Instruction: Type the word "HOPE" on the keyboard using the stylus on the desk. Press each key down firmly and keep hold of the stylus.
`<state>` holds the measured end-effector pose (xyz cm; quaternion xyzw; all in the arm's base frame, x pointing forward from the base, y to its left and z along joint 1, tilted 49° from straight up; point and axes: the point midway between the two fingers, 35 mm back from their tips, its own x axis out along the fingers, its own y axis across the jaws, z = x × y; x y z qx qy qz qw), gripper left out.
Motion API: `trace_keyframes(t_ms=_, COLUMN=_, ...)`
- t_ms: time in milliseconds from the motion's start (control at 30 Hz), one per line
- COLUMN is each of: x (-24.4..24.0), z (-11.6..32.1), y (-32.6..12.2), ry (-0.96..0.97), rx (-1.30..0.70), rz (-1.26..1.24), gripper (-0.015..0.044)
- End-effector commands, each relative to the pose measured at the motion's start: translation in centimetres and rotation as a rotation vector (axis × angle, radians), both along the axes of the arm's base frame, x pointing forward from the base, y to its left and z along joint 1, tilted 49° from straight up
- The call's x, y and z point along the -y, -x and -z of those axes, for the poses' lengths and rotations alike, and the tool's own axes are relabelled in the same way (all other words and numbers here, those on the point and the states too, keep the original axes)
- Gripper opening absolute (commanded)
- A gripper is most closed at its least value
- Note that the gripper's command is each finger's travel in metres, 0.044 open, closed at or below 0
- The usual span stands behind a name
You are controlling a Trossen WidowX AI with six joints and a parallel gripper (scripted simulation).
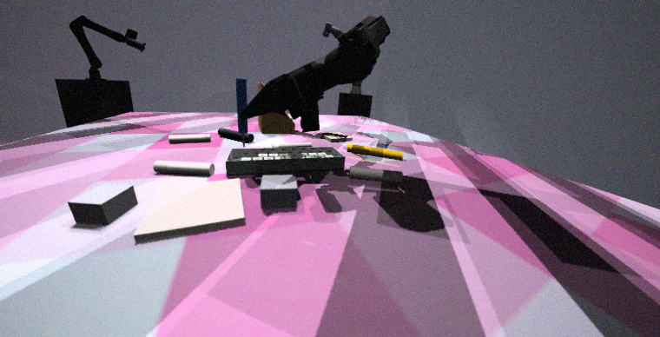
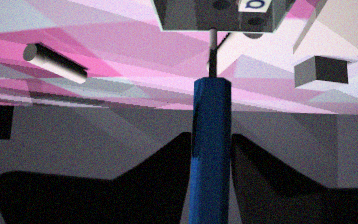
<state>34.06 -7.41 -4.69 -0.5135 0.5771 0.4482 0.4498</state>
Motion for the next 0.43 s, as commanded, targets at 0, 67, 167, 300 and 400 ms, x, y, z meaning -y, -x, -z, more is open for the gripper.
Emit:
trace_keyframes(t_ms=0, x=0.84, z=-0.89, y=-0.17, ry=0.007, rx=0.010, rz=-0.001, gripper=0.0081)
trace_keyframes(t_ms=67, x=0.84, z=-0.89, y=-0.17, ry=0.007, rx=0.010, rz=-0.001, gripper=0.0081)
trace_keyframes(t_ms=167, x=0.84, z=-0.89, y=-0.17, ry=0.007, rx=0.010, rz=-0.001, gripper=0.0081)
trace_keyframes(t_ms=300, x=0.73, z=-0.68, y=-0.10, ry=0.002, rx=0.007, rz=0.004, gripper=0.0085)
trace_keyframes(t_ms=400, x=0.73, z=-0.68, y=-0.10, ry=0.002, rx=0.007, rz=0.004, gripper=0.0081)
